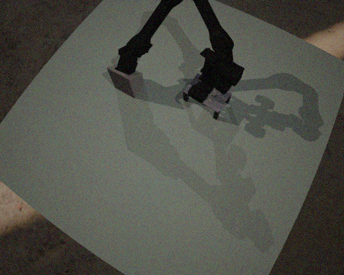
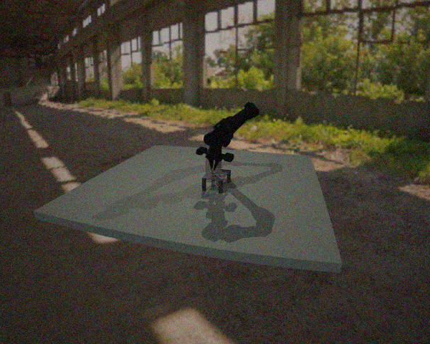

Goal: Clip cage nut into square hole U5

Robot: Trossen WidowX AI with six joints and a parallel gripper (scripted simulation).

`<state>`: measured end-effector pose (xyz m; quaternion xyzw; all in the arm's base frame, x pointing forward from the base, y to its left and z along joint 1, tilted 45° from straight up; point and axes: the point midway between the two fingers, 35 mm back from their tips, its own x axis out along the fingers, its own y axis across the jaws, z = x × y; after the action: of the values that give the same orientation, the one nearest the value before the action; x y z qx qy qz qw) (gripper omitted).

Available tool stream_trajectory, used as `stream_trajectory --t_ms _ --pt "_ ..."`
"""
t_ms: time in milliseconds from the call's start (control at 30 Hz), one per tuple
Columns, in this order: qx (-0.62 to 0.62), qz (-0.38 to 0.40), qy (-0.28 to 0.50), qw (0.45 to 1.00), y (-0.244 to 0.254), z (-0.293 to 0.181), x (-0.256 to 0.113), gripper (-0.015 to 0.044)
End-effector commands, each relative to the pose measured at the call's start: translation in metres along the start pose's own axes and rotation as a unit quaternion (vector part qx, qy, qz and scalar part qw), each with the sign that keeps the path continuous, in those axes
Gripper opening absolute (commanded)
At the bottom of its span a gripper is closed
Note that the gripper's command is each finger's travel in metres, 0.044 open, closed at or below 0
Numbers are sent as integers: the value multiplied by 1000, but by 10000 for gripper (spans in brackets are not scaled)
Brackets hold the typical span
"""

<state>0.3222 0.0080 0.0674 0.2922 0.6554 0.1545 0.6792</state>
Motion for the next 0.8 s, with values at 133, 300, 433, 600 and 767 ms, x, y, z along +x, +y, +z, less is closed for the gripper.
stream_trajectory --t_ms 133,300,433,600,767 --pt "2 2 -1 1000 -1 0 1 26" --pt "2 7 -1 1000 -1 0 1 26" --pt "2 15 -1 1000 -2 0 1 26" --pt "2 25 -1 1000 -3 0 1 26" --pt "1 26 -1 1000 -3 0 1 26"
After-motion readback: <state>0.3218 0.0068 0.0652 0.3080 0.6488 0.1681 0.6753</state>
